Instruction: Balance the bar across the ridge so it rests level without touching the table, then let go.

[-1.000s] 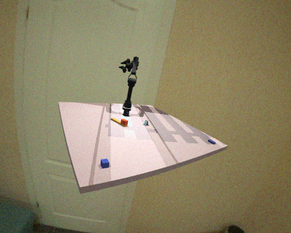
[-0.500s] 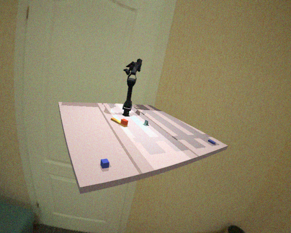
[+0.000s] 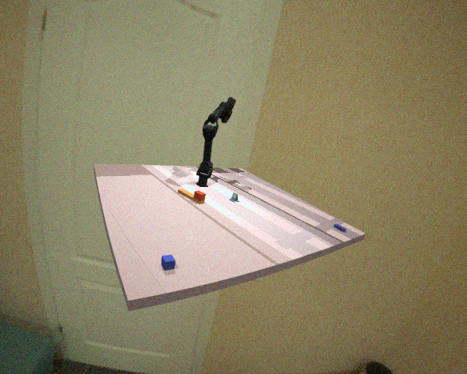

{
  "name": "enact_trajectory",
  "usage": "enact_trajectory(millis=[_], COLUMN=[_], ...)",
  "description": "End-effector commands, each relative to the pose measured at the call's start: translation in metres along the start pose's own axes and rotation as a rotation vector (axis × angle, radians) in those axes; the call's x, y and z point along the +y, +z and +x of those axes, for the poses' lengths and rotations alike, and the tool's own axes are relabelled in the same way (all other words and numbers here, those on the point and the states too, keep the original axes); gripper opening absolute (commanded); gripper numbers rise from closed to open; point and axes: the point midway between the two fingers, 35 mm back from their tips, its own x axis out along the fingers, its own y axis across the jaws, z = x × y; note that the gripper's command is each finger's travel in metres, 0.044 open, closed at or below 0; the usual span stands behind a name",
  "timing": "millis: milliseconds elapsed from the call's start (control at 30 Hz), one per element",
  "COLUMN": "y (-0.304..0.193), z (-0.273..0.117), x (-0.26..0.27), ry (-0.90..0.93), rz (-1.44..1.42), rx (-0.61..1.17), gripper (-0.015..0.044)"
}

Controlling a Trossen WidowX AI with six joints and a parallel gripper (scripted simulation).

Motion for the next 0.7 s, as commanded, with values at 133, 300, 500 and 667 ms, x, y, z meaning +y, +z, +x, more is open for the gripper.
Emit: enact_trajectory(millis=[133,300,500,667], y=[0.038,0.061,0.089,0.109], z=[-0.021,-0.036,-0.057,-0.076], x=[0.012,0.018,0.024,0.028], ry=[0.076,0.125,0.184,0.235], rz=[0.073,0.118,0.176,0.211], rx=[-0.124,-0.2,-0.291,-0.358], gripper=[0.0315,0.0315,0.0315,0.0315])
